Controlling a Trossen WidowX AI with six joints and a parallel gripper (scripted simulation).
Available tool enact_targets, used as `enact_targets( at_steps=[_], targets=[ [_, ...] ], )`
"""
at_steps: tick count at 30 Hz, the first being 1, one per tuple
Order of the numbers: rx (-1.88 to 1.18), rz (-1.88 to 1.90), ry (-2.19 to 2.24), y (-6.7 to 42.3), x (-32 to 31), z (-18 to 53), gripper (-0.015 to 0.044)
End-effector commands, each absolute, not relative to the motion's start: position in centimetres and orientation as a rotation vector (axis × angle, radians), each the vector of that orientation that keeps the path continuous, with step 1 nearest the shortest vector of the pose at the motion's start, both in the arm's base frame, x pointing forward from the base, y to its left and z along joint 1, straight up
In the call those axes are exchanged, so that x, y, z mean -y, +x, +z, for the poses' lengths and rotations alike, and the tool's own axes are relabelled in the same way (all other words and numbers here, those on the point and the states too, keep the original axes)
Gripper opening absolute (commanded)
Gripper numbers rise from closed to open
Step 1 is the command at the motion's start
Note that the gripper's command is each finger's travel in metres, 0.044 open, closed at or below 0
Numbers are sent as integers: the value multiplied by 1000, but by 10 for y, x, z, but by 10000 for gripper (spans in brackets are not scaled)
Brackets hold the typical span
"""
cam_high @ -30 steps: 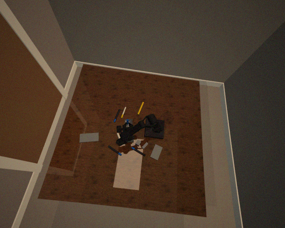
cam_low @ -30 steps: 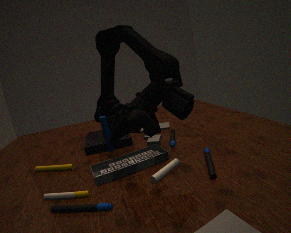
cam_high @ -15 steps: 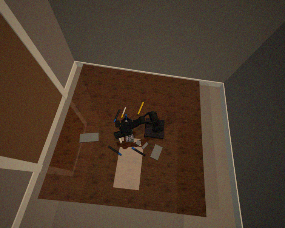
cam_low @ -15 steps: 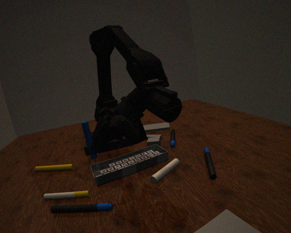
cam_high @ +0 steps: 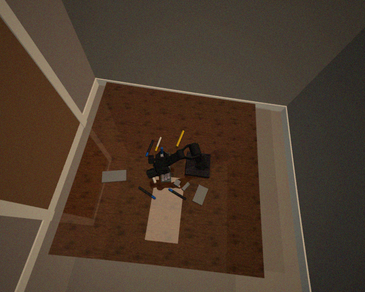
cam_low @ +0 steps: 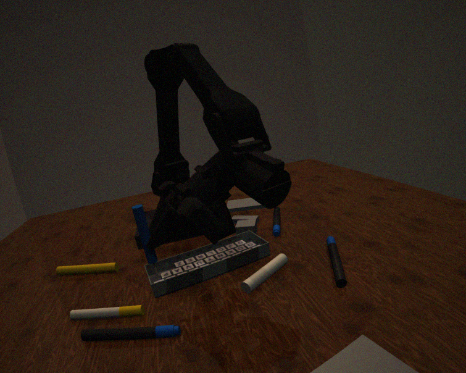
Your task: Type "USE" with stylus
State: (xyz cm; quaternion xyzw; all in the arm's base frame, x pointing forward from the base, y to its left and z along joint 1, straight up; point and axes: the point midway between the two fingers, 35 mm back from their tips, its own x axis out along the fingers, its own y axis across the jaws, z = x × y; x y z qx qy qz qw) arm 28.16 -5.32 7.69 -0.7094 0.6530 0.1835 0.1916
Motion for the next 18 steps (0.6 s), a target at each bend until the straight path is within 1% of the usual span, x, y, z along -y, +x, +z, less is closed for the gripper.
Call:
enact_targets(
  at_steps=[1, 18],
  targets=[
    [-1837, 516, -2002, 281, 54, 76, 81],
    [-1837, 516, -2002, 282, 54, 65, 81]
  ],
)
